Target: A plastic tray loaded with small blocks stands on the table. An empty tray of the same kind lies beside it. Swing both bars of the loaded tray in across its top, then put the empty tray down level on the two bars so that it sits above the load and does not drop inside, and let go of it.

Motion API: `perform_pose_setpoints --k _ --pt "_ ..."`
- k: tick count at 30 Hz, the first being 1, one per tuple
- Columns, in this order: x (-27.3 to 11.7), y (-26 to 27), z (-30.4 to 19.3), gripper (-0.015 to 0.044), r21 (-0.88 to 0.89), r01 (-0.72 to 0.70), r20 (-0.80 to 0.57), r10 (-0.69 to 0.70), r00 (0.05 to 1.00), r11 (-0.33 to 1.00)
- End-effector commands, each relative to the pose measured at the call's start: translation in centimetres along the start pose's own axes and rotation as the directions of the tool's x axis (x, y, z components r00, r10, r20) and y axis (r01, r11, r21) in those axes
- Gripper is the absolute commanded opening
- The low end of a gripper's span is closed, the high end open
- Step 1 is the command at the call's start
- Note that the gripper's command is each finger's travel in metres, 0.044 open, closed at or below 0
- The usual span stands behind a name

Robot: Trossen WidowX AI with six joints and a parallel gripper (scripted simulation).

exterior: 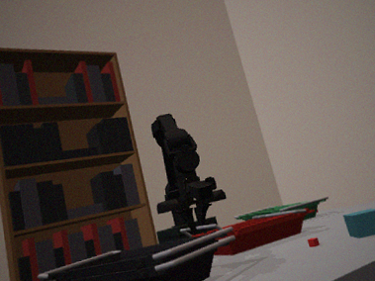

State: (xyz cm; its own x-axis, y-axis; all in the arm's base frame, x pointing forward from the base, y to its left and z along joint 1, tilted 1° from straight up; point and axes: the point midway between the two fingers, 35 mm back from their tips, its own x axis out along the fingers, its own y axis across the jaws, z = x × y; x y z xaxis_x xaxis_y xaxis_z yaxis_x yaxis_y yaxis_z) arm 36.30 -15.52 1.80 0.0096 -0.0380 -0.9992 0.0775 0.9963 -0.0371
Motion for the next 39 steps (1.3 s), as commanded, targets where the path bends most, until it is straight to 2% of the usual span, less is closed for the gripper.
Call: perform_pose_setpoints --k 1,7,14,24,39 --pt "-0.4 1.9 0.1 0.0084 -0.010 -0.018 0.000 0.018 1.000 1.000" --pt "-0.3 3.8 0.1 0.0084 -0.010 -0.020 0.000 0.020 1.000 1.000" --pt "1.6 6.2 0.1 0.0084 -0.010 -0.022 0.000 0.022 1.000 1.000" --pt "-3.1 5.6 0.4 0.0084 -0.010 -0.022 0.001 0.022 1.000 1.000" --pt "-2.3 5.7 0.3 0.0084 -0.008 -0.025 -0.002 0.025 1.000 1.000"
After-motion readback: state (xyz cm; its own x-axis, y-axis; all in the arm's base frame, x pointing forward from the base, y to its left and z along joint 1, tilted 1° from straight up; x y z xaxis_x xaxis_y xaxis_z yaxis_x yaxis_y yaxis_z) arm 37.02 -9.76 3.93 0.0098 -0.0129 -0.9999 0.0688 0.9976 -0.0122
